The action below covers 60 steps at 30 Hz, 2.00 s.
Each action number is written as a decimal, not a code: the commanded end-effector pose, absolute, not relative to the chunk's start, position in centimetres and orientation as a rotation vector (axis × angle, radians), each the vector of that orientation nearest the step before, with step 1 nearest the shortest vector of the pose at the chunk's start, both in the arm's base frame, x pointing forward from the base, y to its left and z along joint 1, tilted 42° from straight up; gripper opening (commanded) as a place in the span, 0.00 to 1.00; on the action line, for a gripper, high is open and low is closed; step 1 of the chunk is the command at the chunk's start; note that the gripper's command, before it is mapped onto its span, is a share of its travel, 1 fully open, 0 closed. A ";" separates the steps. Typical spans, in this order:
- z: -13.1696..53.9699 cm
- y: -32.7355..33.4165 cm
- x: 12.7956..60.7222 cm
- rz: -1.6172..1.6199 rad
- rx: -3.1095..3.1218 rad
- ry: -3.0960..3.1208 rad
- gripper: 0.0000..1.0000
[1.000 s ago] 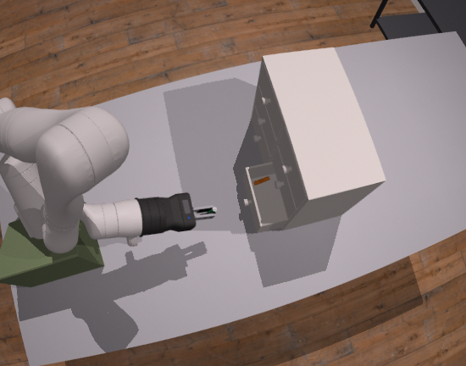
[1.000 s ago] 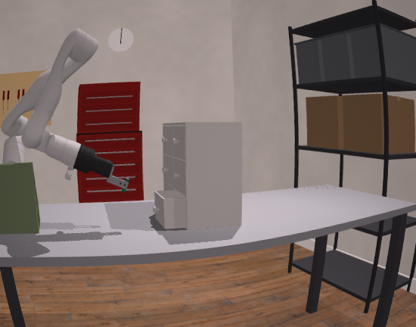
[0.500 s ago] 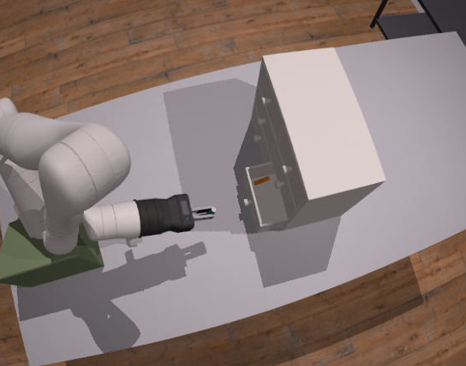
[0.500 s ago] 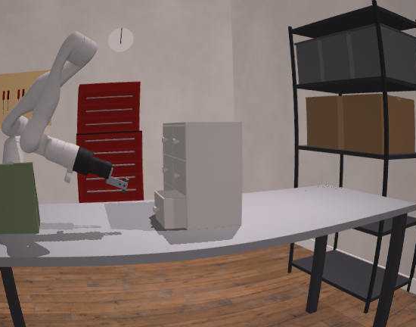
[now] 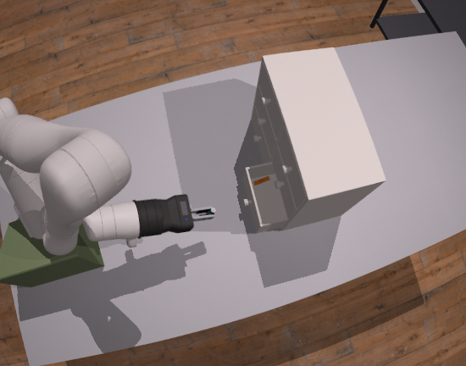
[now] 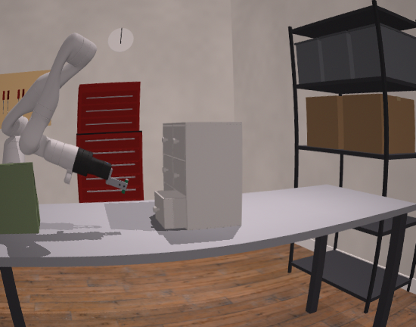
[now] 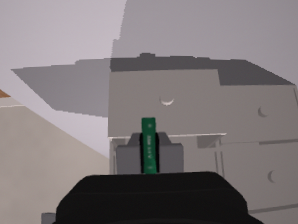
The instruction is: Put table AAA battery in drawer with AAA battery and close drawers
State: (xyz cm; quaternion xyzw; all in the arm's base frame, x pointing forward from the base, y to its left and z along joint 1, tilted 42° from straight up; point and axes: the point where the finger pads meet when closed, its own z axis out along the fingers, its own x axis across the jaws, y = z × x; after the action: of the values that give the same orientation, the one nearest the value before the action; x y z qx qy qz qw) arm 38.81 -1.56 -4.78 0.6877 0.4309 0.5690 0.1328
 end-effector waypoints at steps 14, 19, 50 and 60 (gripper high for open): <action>-4.8 -1.6 38.8 1.651 1.994 1.247 0.24; -4.8 -1.6 38.9 1.651 1.994 1.247 0.24; -4.9 -1.4 41.1 1.651 1.994 1.247 0.24; -5.1 -1.2 43.1 1.651 1.994 1.247 0.24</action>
State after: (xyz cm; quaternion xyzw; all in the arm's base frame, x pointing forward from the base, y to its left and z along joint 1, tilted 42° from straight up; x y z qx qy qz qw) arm 42.48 -1.29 -5.33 0.6924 0.4267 0.5669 0.1308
